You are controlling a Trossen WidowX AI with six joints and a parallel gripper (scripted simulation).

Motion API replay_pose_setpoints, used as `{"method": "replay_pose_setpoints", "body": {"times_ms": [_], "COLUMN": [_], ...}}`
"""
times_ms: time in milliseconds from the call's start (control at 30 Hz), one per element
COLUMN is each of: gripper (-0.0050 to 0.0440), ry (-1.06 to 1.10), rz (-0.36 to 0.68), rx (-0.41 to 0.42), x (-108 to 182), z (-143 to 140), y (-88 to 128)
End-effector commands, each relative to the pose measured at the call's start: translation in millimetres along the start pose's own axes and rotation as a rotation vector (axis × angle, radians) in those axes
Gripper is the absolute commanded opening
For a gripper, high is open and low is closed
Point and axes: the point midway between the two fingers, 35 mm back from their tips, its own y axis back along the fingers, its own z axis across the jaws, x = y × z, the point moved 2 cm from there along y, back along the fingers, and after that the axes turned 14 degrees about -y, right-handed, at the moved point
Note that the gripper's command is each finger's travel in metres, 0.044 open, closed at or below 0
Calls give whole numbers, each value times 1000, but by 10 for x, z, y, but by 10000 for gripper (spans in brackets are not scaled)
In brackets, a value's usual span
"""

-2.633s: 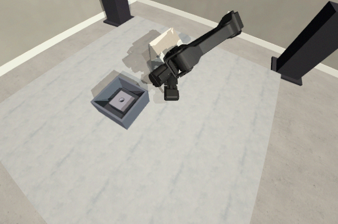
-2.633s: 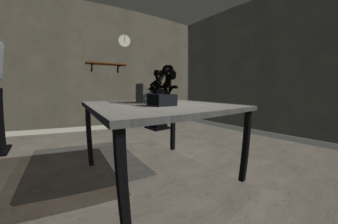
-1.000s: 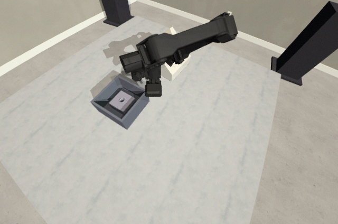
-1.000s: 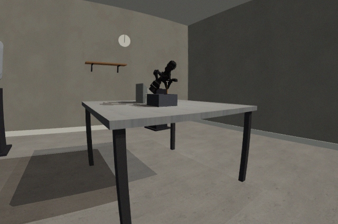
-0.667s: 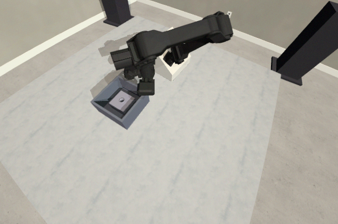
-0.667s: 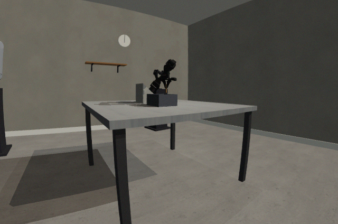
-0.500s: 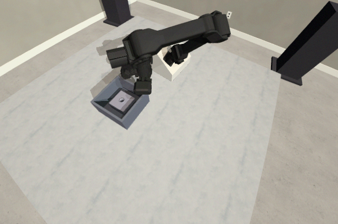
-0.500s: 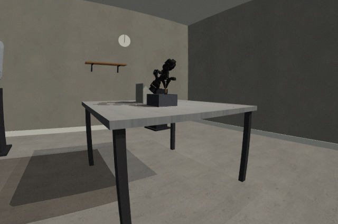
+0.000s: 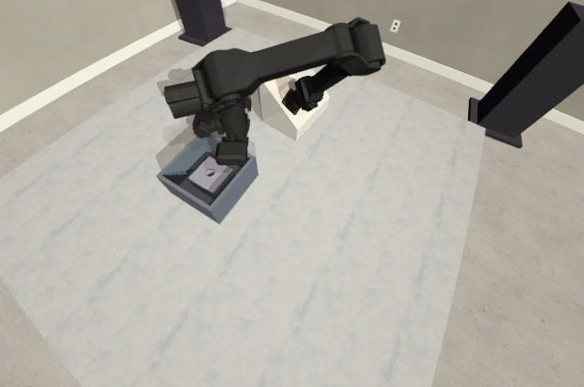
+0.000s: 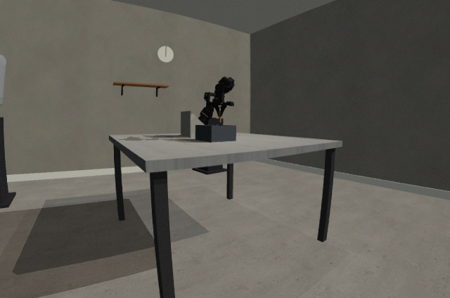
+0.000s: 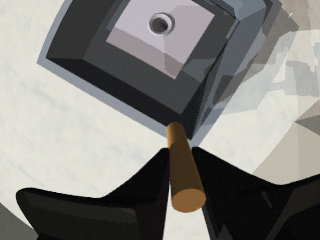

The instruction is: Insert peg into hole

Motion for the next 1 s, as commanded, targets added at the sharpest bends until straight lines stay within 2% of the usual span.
{"method": "replay_pose_setpoints", "body": {"times_ms": [0,967], "gripper": [0,0], "ry": [2,2], "rz": [-4,-3], "rx": [-2,-2], "x": [-143,-920], "z": [76,323], "y": [29,-11]}}
